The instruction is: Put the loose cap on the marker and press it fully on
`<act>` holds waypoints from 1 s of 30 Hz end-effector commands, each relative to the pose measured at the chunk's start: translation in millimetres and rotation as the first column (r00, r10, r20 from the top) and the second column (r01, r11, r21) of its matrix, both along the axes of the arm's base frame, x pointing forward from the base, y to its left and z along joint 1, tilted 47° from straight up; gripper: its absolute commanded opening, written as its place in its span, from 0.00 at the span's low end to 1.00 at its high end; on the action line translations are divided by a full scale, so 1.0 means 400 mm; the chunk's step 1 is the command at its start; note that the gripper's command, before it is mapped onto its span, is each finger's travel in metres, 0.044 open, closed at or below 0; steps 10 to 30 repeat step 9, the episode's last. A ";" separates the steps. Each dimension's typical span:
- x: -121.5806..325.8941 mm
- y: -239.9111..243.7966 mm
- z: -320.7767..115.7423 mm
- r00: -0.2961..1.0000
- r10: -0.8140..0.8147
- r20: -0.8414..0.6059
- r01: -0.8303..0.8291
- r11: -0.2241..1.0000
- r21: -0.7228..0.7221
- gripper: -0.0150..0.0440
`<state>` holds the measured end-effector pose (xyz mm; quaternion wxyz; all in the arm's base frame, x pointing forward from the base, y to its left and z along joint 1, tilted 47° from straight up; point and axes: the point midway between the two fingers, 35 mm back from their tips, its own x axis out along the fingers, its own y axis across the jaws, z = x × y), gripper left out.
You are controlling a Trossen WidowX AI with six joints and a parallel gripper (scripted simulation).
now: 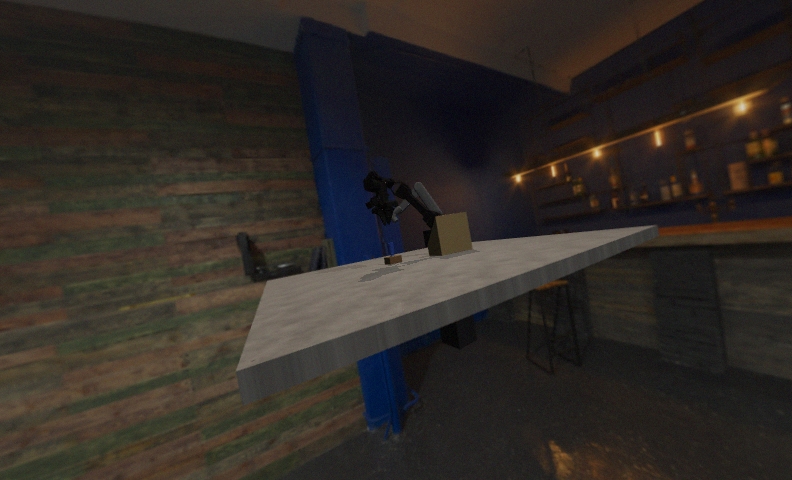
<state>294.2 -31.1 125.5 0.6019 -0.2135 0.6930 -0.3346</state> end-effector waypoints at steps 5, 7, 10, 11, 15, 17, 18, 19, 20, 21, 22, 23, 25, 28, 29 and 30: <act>-0.001 0.001 0.000 1.000 -0.004 0.001 0.004 1.000 0.002 0.92; -0.001 0.001 0.000 1.000 -0.004 0.001 0.004 1.000 0.002 1.00; -0.001 0.001 0.000 1.000 -0.004 0.001 0.004 1.000 0.002 1.00; -0.001 0.001 0.000 1.000 -0.004 0.001 0.004 1.000 0.002 1.00; -0.001 0.001 0.000 1.000 -0.004 0.001 0.004 1.000 0.002 1.00; -0.001 0.001 0.000 1.000 -0.004 0.001 0.004 1.000 0.002 1.00; -0.001 0.001 0.000 1.000 -0.004 0.001 0.004 1.000 0.002 1.00; -0.001 0.001 0.000 1.000 -0.004 0.001 0.004 1.000 0.002 1.00; -0.001 0.001 0.000 1.000 -0.004 0.001 0.004 1.000 0.002 1.00; -0.001 0.001 0.000 1.000 -0.004 0.001 0.004 1.000 0.002 1.00; -0.001 0.001 0.000 1.000 -0.004 0.001 0.004 1.000 0.002 1.00; -0.001 0.001 0.000 1.000 -0.004 0.001 0.004 1.000 0.002 1.00; -0.001 0.001 0.000 1.000 -0.004 0.001 0.004 1.000 0.002 1.00; -0.001 0.001 0.000 1.000 -0.004 0.001 0.004 1.000 0.002 1.00; -0.001 0.001 0.000 1.000 -0.004 0.001 0.004 1.000 0.002 1.00; -0.001 0.001 0.000 1.000 -0.004 0.001 0.004 1.000 0.002 1.00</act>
